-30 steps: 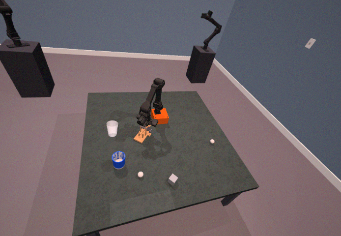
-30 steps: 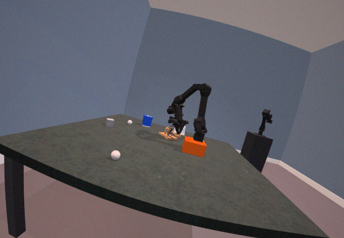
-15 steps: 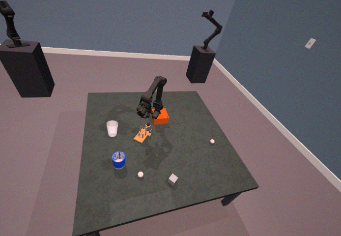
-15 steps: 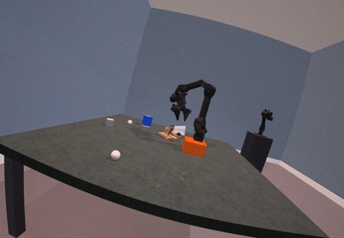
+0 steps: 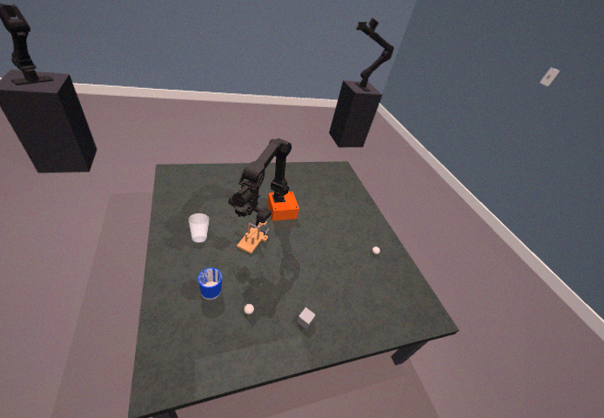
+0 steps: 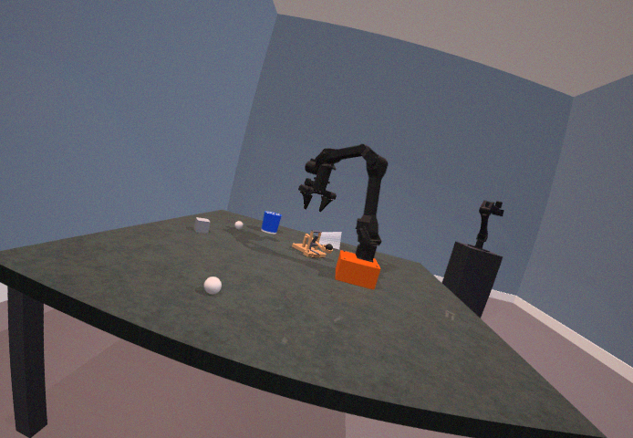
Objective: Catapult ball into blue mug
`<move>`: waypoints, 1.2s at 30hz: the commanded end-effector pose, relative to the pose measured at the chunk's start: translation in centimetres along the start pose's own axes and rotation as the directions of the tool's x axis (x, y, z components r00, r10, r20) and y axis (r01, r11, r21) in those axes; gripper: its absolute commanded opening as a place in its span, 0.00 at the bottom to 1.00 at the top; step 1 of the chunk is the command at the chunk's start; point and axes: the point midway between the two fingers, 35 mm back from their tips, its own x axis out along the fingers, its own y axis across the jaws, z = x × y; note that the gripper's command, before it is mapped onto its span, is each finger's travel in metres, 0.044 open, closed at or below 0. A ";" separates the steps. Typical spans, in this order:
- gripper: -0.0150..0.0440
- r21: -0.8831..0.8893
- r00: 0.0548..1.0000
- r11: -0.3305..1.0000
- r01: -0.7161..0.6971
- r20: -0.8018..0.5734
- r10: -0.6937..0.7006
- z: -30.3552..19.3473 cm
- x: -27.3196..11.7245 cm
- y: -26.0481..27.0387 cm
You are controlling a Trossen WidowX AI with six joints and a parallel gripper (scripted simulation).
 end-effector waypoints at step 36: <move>0.91 0.087 0.841 0.991 -0.101 0.539 0.038 17.1 -7.4 0.5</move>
